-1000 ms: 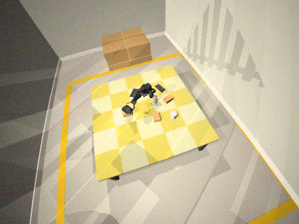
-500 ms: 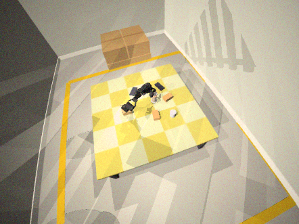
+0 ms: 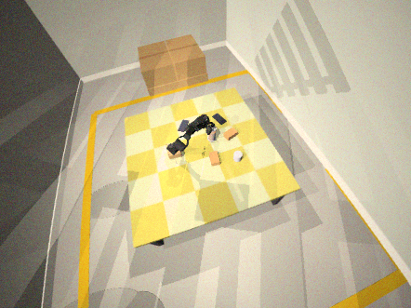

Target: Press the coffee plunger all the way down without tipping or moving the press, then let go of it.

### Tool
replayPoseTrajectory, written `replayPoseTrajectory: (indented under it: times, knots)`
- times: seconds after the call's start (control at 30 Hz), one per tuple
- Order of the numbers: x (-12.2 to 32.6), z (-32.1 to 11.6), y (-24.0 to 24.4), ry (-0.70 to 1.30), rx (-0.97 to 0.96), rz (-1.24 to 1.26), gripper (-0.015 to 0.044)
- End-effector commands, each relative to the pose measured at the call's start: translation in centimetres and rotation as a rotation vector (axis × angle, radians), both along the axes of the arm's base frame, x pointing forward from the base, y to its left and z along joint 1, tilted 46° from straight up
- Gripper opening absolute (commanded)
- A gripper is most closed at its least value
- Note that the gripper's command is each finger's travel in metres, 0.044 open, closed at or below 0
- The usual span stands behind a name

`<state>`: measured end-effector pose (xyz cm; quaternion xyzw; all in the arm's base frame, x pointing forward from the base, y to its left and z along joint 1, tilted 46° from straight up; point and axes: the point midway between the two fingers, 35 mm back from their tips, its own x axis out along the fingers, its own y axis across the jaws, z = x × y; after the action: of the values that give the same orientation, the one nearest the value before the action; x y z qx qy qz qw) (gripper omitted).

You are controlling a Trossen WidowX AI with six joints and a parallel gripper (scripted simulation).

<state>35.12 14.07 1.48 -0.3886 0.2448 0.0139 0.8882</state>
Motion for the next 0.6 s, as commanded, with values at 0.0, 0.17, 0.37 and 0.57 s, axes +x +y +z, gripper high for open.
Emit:
replayPoseTrajectory:
  times: [0.0, 0.17, 0.37, 0.57]
  knots:
    - [-0.03, -0.96, -1.02, 0.029, -0.028, -0.023, 0.012]
    - [0.08, -0.98, -0.95, 0.029, -0.028, -0.023, 0.012]
    - [0.17, -1.01, -0.87, 0.029, -0.028, -0.023, 0.012]
    - [0.26, -1.05, -0.8, 0.029, -0.028, -0.023, 0.012]
